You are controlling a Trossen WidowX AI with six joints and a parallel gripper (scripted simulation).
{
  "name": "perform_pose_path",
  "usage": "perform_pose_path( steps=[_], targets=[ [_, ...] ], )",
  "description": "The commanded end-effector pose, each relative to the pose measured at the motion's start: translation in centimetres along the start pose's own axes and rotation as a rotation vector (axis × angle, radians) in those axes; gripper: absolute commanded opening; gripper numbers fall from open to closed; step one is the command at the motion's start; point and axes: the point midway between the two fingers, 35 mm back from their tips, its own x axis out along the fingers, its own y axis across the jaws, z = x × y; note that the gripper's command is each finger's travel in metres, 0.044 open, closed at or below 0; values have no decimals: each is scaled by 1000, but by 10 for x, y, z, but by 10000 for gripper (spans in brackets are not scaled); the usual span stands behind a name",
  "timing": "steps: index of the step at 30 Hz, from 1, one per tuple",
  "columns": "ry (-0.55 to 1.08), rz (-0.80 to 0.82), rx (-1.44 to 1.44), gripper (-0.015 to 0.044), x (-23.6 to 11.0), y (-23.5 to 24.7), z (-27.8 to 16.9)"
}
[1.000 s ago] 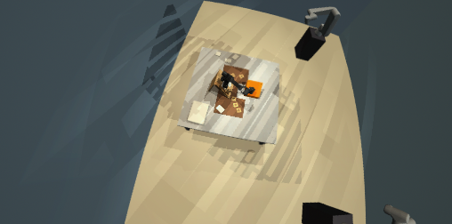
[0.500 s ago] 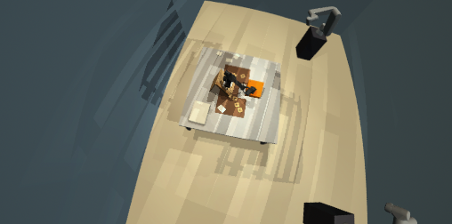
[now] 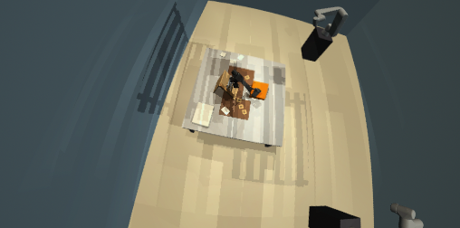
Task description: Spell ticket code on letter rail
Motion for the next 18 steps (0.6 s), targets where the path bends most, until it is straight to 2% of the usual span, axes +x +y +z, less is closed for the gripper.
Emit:
perform_pose_path(
  steps=[1,5,14,18],
  targets=[
    [-156,-62,-528,341,-53,2,-18],
    [-225,-148,-802,440,-80,4,-28],
    [-278,-311,-1166,440,-114,9,-42],
    [-279,-317,-1177,440,-115,10,-42]
  ],
)
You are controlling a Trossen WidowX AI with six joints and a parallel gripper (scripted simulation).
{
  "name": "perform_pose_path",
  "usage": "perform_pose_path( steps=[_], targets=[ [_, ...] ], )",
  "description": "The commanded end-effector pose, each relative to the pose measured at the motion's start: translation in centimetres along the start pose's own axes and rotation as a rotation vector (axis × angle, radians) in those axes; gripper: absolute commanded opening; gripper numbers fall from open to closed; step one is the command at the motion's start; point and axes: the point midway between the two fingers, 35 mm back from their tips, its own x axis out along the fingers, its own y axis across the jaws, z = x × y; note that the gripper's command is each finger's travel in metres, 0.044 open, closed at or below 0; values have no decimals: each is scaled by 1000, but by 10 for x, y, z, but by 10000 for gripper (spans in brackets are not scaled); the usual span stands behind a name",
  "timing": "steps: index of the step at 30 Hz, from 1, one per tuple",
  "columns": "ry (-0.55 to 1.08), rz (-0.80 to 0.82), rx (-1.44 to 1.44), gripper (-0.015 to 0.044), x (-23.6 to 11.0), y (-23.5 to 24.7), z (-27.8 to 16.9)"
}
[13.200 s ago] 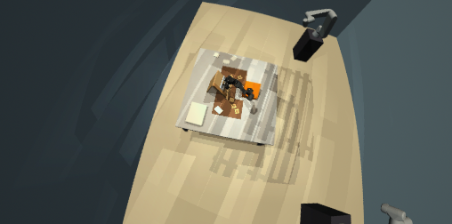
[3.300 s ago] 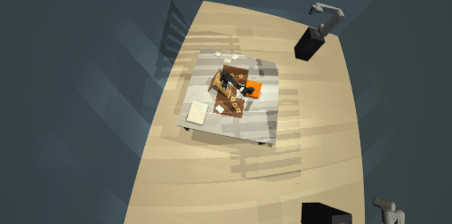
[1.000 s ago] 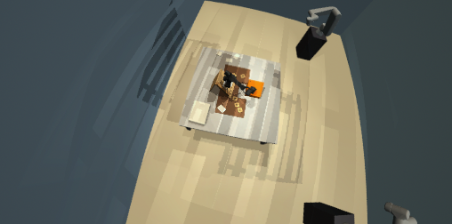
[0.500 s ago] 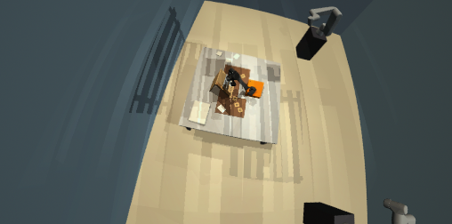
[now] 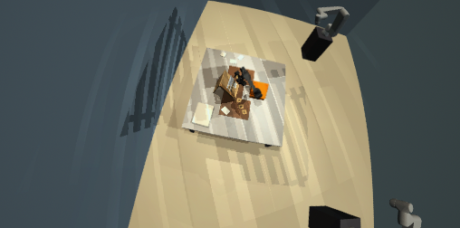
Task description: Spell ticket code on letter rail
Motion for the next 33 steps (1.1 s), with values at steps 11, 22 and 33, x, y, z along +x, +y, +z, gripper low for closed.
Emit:
perform_pose_path(
  steps=[11,22,33],
  targets=[
    [-57,-158,-488,440,-45,15,-4],
    [-57,-158,-488,440,-45,15,-4],
    [-9,83,-184,340,31,63,35]
  ],
)
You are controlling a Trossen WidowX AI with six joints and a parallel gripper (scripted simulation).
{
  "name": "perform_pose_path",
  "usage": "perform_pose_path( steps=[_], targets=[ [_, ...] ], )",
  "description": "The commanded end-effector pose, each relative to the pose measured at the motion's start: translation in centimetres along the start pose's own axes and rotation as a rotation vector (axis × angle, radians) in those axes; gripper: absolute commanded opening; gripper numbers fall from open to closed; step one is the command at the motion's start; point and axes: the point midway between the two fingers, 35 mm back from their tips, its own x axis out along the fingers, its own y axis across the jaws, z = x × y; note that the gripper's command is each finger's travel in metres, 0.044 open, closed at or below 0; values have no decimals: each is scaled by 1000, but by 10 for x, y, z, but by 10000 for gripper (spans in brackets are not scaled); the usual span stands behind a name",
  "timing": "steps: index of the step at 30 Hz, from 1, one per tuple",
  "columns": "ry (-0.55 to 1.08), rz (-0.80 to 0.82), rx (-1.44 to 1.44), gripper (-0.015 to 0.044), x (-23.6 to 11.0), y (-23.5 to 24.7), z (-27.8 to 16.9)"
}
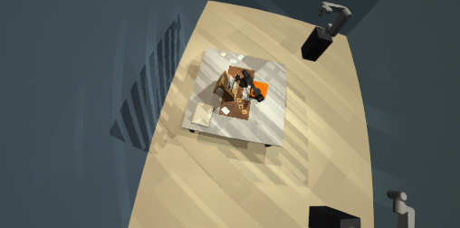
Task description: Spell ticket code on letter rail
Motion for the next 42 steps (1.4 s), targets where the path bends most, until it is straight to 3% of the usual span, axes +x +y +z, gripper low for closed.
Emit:
perform_pose_path(
  steps=[1,20,35,42],
  targets=[
    [34,150,203,340,47,31,31],
    [236,380,649,340,121,139,94],
    [422,446,964,340,137,238,120],
    [432,448,981,340,137,243,120]
  ],
)
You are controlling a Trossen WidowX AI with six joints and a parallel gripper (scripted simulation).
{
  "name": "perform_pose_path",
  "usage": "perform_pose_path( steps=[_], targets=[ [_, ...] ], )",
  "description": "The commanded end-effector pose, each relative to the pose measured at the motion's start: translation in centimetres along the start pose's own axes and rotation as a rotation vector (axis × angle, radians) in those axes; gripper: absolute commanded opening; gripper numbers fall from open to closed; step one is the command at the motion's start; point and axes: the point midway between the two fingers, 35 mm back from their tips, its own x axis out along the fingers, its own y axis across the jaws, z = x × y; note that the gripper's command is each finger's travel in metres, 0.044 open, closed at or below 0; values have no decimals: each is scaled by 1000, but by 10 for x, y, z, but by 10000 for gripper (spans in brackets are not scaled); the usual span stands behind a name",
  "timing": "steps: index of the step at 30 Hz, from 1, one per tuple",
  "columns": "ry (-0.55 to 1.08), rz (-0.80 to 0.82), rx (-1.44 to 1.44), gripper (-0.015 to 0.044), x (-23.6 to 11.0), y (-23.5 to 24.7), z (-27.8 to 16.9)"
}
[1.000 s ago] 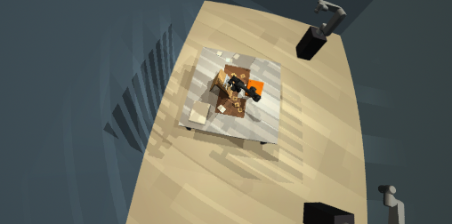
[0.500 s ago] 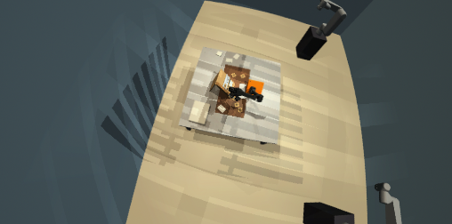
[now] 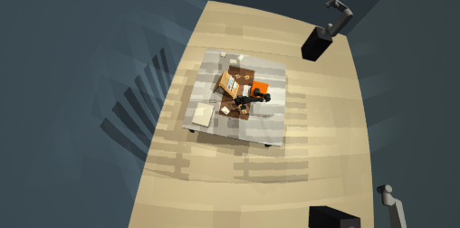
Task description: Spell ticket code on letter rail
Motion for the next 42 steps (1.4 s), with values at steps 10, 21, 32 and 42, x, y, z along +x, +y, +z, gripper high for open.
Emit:
perform_pose_path(
  steps=[10,21,32,42],
  targets=[
    [36,1,88,340,15,12,-17],
    [35,3,88,340,47,10,-17],
    [35,3,88,340,47,10,-17],
    [35,3,88,340,49,10,-17]
  ],
)
